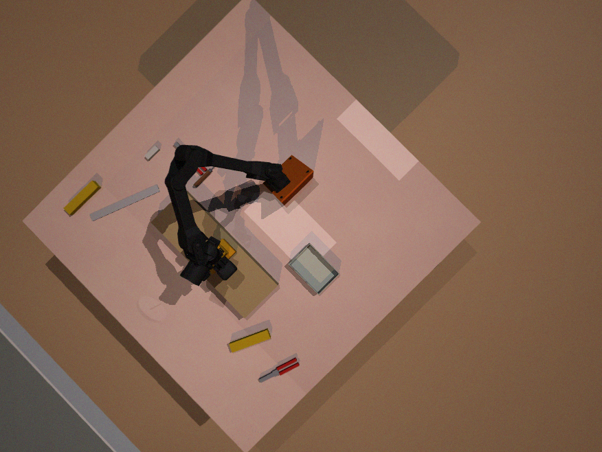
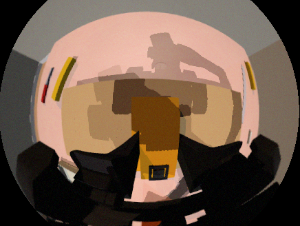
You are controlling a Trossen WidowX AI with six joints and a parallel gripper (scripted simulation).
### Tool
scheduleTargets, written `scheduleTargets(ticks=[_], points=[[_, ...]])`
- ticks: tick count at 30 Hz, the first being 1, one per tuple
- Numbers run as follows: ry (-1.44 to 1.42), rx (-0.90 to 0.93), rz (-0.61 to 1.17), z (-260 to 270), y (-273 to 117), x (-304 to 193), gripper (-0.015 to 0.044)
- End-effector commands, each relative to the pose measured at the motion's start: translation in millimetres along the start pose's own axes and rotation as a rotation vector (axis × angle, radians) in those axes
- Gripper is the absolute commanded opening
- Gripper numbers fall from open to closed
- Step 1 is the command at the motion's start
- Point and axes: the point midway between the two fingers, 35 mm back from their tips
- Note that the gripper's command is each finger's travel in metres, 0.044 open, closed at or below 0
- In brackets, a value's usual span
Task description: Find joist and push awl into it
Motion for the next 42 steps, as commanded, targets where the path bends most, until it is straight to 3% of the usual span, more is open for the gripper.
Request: scheduleTargets(ticks=[1, 42], points=[[0.000, -0.005, -0.001, -9.6, 0.3, -0.1, 0.0000], [-0.002, -0.009, -0.001, -85.6, 0.0, 8.2, 0.0000]])
Point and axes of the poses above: the point midway between the two fingers, 35 mm back from their tips, its own y axis out along the fingers, its own z axis across the jaws, x = y × z, and after that the axes turned 6 degrees about y, right-handed
